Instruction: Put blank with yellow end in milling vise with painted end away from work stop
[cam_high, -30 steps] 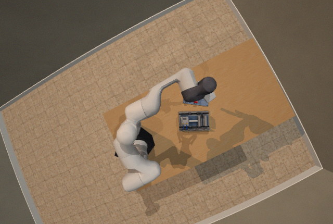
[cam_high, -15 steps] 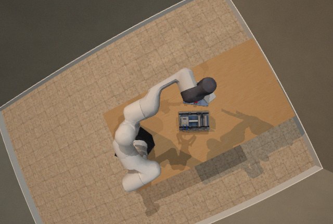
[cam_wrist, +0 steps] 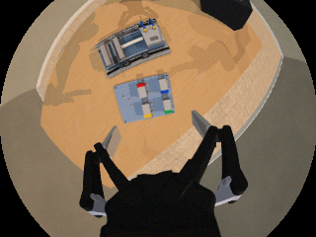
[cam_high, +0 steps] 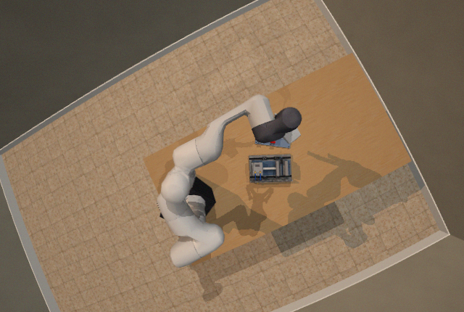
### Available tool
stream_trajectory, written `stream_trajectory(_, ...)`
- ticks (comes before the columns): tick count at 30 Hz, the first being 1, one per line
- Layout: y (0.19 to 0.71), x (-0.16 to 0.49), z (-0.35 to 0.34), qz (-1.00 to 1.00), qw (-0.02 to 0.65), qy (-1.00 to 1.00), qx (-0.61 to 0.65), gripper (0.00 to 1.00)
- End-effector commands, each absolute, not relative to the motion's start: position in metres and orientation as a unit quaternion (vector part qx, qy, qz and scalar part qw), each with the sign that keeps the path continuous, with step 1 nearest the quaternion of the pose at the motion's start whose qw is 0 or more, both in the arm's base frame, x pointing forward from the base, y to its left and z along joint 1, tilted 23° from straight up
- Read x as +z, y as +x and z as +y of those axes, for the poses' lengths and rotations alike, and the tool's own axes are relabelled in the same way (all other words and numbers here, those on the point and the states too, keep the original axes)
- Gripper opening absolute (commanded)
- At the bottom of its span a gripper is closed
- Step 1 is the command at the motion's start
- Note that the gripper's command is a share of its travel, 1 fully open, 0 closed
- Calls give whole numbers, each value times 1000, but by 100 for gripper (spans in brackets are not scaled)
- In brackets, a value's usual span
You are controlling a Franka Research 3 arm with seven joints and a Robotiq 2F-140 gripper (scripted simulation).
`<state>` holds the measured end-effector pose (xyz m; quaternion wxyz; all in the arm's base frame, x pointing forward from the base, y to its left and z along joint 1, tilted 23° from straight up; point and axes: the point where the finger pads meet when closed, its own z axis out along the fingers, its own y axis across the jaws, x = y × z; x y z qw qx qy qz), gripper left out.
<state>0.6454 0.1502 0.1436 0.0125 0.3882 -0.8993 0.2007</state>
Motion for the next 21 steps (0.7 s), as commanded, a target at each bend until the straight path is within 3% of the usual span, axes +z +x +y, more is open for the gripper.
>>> stream_trajectory(1, 649, 141, 150, -899, 12, 390, 201, 100)
stream_trajectory(21, 653, 137, 151, -898, 12, 391, 201, 100)
